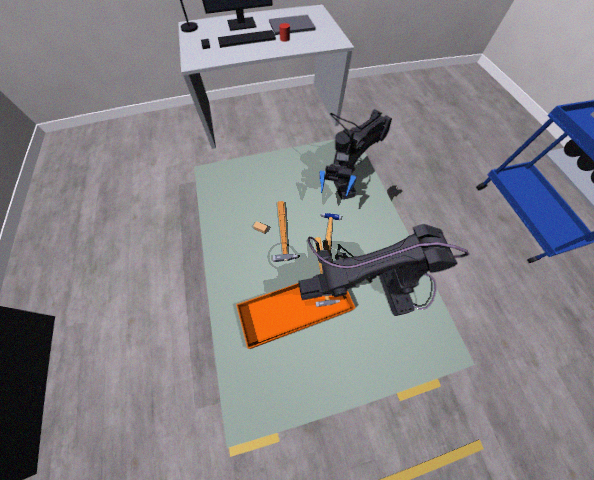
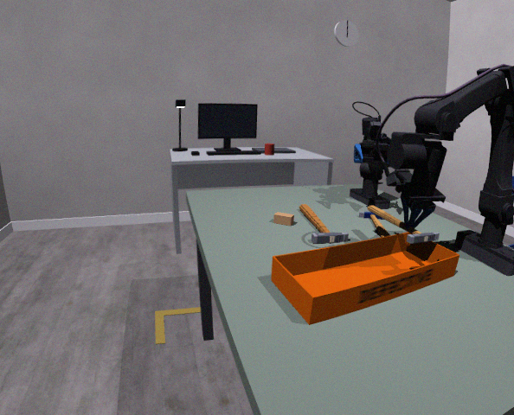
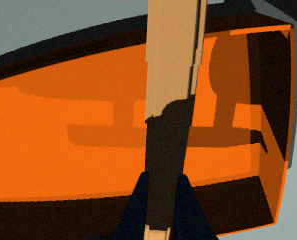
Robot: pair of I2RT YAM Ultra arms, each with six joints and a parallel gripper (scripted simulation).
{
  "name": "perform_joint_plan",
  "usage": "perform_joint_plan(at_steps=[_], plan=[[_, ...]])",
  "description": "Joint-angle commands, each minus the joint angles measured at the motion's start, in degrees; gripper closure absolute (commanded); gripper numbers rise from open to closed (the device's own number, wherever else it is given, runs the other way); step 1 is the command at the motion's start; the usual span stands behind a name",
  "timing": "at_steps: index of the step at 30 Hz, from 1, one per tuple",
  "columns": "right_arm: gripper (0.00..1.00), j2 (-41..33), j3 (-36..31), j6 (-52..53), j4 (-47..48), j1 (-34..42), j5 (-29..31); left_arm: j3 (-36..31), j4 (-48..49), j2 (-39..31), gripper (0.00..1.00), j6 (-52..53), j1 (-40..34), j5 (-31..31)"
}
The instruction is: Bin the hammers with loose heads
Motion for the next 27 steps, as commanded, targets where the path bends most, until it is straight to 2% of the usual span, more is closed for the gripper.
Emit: perform_joint_plan(at_steps=[1, 13, 17, 23, 25, 27], plan=[[0.0, 1.36, 0.21, -0.86, 2.63, -1.08, -3.74, -0.65, -1.3, -2.0, 0.93, 5.8, 3.07, 1.3], [0.0, 1.84, 0.17, -0.72, 3.11, -1.21, -4.11, -1.83, -0.33, -3.53, 0.93, 6.68, 6.31, 1.61], [0.0, 1.85, 0.17, -0.72, 3.12, -1.21, -4.11, -2.35, 1.69, -3.64, 0.93, 0.4, 5.75, 0.76], [0.0, 1.91, 0.36, -0.47, 2.45, -0.93, -3.68, -3.2, 5.96, -5.37, 0.93, -17.63, 5.12, -1.82], [0.0, 1.91, 0.36, -0.47, 2.45, -0.93, -3.68, -3.2, 5.96, -5.37, 0.93, -17.63, 5.12, -1.82], [0.0, 1.91, 0.36, -0.47, 2.45, -0.93, -3.68, -3.71, 7.45, -6.1, 0.93, -23.67, 4.52, -3.18]])
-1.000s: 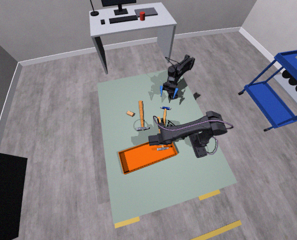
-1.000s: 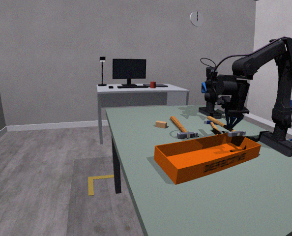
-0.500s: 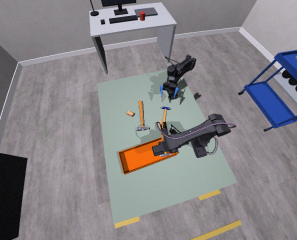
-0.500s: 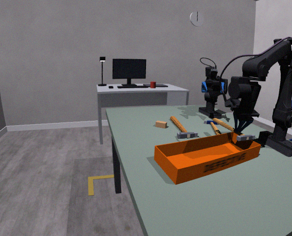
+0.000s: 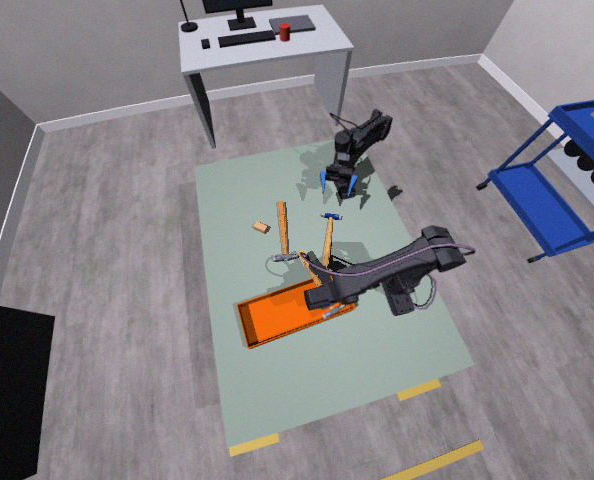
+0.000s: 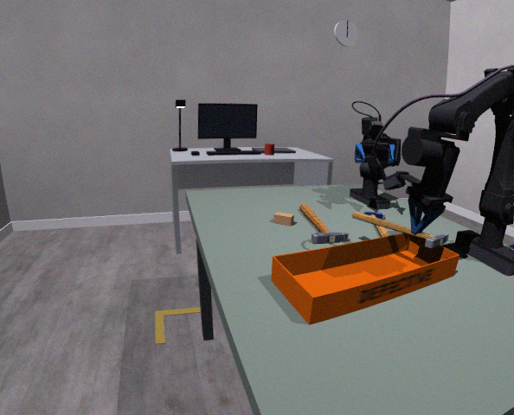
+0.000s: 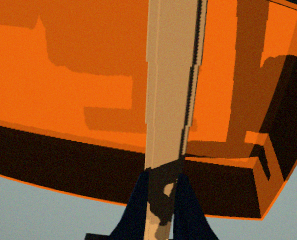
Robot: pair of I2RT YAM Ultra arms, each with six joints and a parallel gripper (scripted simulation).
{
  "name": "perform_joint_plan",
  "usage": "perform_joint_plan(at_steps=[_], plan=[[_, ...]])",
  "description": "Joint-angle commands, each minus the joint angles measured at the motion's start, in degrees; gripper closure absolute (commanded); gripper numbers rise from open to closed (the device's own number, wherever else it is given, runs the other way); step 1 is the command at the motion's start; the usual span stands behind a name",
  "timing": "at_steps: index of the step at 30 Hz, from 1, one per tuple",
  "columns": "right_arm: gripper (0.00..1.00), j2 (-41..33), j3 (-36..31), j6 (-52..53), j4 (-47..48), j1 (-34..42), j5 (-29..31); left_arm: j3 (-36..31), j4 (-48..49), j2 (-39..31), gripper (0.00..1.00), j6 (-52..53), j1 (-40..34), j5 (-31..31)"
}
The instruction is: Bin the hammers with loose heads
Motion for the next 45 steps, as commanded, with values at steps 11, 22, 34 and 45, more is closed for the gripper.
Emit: perform_joint_plan(at_steps=[11, 22, 34, 45], plan=[[0.0, 0.82, 0.36, -0.1, 1.01, -0.14, -0.4, -3.71, 8.23, -5.17, 0.93, -37.4, -3.19, -4.76], [0.0, 0.82, 0.36, -0.1, 1.01, -0.14, -0.4, -6.43, 12.91, -7.55, 0.93, -61.51, -5.37, -8.58], [0.0, 0.82, 0.36, -0.1, 1.01, -0.14, -0.4, -9.3, 17.74, -10.03, 0.93, -86.33, -7.85, -12.91], [0.0, 0.82, 0.36, -0.1, 1.01, -0.14, -0.4, -14.07, 14.93, -11.33, 0.93, -94.87, -11.2, -15.46]])
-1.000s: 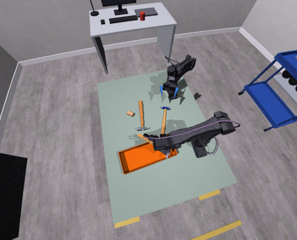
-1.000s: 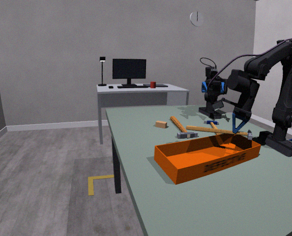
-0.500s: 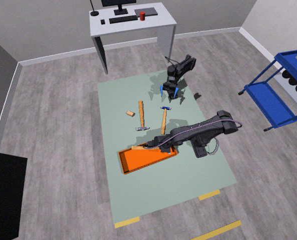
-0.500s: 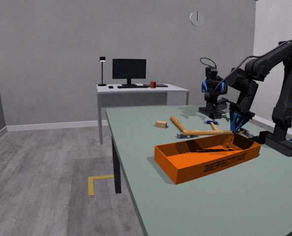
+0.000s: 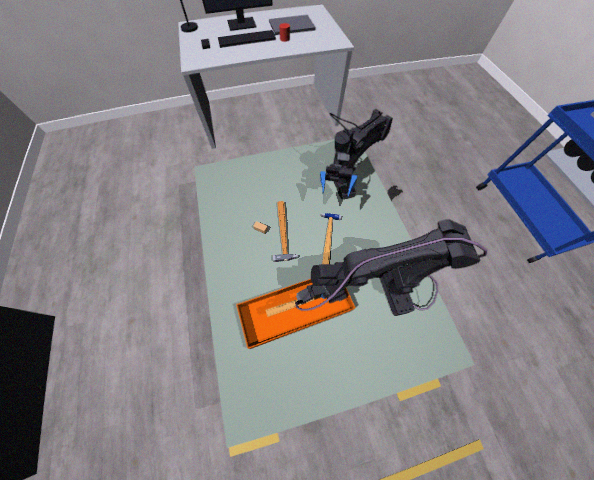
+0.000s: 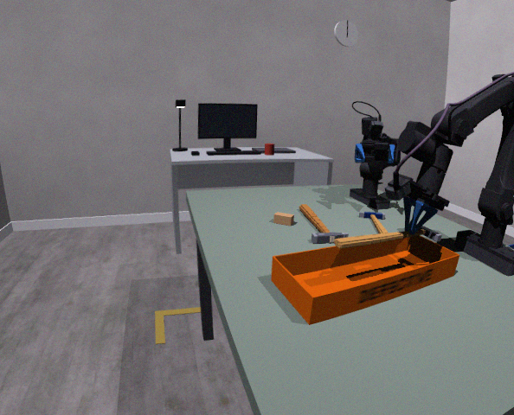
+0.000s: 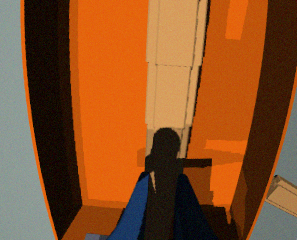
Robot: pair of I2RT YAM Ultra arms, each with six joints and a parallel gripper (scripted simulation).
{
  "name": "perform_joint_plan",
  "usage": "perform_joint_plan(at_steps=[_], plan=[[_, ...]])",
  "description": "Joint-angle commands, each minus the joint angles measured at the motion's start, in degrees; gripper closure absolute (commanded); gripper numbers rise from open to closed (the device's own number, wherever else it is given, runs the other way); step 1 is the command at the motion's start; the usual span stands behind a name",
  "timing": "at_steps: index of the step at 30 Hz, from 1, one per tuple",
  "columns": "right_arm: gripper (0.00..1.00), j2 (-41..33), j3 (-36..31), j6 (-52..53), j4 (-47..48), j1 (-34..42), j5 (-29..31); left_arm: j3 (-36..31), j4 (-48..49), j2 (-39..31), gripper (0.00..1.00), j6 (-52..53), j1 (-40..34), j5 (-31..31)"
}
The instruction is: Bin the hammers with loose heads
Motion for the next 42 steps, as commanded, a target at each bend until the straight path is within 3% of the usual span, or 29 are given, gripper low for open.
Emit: perform_joint_plan(at_steps=[1, 13, 21, 28, 33, 42], plan=[[0.0, 0.82, 0.36, -0.1, 1.01, -0.14, -0.4, -2.27, -2.11, -1.53, 0.93, -1.36, -1.32, -1.14], [0.0, 0.82, 0.36, -0.1, 1.01, -0.14, -0.4, -4.65, -0.85, -3.98, 0.93, -2.26, -2.31, -1.28], [0.0, 0.82, 0.36, -0.1, 1.01, -0.14, -0.4, -2.19, -1.12, -3.41, 0.93, -1.99, -1.31, -1.24], [0.0, 0.82, 0.36, -0.1, 1.01, -0.14, -0.4, -6.69, 5.95, -1.38, 0.93, -2.0, -1.45, -1.25], [0.0, 0.82, 0.36, -0.1, 1.01, -0.14, -0.4, -8.01, 4.29, -0.5, 0.93, -1.98, -1.46, -1.23], [0.0, 0.82, 0.36, -0.1, 1.01, -0.14, -0.4, -10.69, 9.99, 1.47, 0.93, -1.99, -1.44, -1.73]])
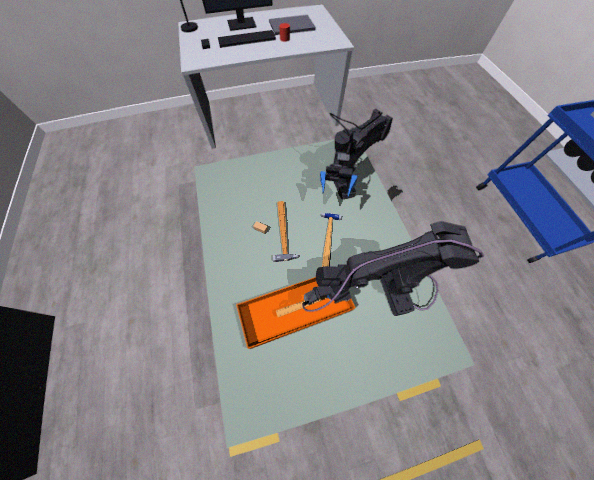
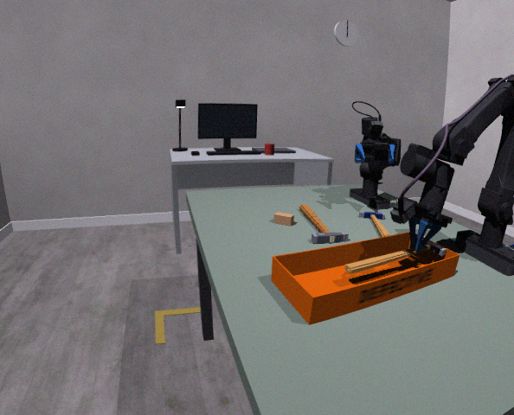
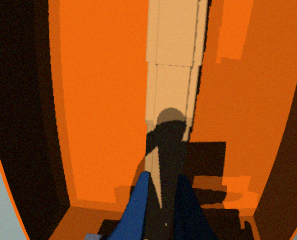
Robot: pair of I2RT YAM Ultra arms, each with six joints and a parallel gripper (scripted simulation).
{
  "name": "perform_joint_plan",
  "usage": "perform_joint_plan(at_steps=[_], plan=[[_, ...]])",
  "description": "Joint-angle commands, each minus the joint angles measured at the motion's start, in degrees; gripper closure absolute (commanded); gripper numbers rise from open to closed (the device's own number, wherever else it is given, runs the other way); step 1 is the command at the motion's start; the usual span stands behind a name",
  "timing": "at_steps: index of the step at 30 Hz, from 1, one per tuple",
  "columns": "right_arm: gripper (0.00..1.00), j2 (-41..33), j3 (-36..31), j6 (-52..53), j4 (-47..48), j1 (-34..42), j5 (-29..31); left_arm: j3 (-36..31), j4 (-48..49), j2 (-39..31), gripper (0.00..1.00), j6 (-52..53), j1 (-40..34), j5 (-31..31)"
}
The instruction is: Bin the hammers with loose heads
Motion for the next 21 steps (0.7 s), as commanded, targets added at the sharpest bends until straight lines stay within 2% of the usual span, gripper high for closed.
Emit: perform_joint_plan(at_steps=[1, 7, 21], plan=[[0.0, 0.82, 0.36, -0.1, 1.01, -0.14, -0.4, -1.14, 3.63, 1.15, 0.93, -0.05, 0.3, -0.81], [0.0, 0.82, 0.36, -0.1, 1.01, -0.14, -0.4, -2.99, 7.83, 2.93, 0.93, -0.06, 0.31, -0.83], [0.0, 0.82, 0.36, -0.1, 1.01, -0.14, -0.4, -2.55, 7.26, 2.81, 0.93, -0.03, 0.11, -0.34]])
